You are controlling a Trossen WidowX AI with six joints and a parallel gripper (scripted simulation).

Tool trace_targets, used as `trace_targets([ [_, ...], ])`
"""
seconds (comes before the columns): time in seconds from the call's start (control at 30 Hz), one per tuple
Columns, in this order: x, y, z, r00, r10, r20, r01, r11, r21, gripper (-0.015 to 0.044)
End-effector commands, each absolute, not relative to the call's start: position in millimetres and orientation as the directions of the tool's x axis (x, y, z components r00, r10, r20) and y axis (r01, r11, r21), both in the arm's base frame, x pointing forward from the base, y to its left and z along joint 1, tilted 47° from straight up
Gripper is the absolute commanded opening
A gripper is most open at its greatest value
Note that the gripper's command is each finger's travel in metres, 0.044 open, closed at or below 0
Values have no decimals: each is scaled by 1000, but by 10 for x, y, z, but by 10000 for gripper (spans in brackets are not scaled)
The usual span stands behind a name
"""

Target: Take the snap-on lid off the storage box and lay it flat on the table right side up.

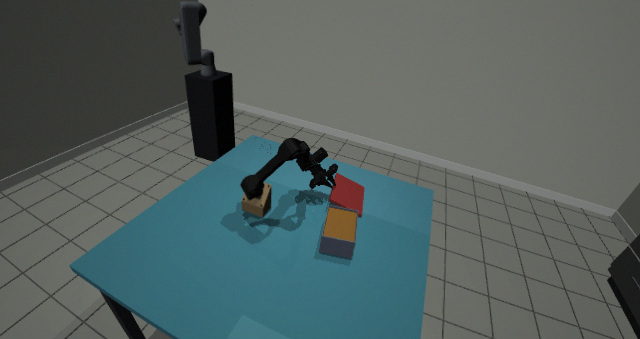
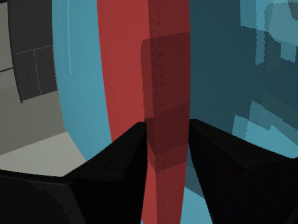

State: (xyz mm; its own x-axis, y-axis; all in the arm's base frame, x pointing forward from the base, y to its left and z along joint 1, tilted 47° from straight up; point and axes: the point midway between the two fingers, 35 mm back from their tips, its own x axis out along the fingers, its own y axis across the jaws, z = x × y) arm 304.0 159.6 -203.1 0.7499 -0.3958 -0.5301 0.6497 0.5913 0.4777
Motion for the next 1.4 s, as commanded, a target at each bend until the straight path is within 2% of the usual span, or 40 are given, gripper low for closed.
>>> trace_targets([
  [0.0,3024,1513,-2088,739,-406,-538,661,591,462,0],
  [0.03,3024,1507,-2094,739,-406,-537,661,591,462,0],
  [0.37,3046,1590,-2036,739,-406,-538,661,591,463,262],
  [0.43,3046,1590,-2036,739,-406,-538,661,591,463,275],
  [0.63,2939,1580,-2021,739,-406,-538,661,591,462,433],
  [1.37,2492,1555,-1976,737,-405,-541,663,590,461,440],
])
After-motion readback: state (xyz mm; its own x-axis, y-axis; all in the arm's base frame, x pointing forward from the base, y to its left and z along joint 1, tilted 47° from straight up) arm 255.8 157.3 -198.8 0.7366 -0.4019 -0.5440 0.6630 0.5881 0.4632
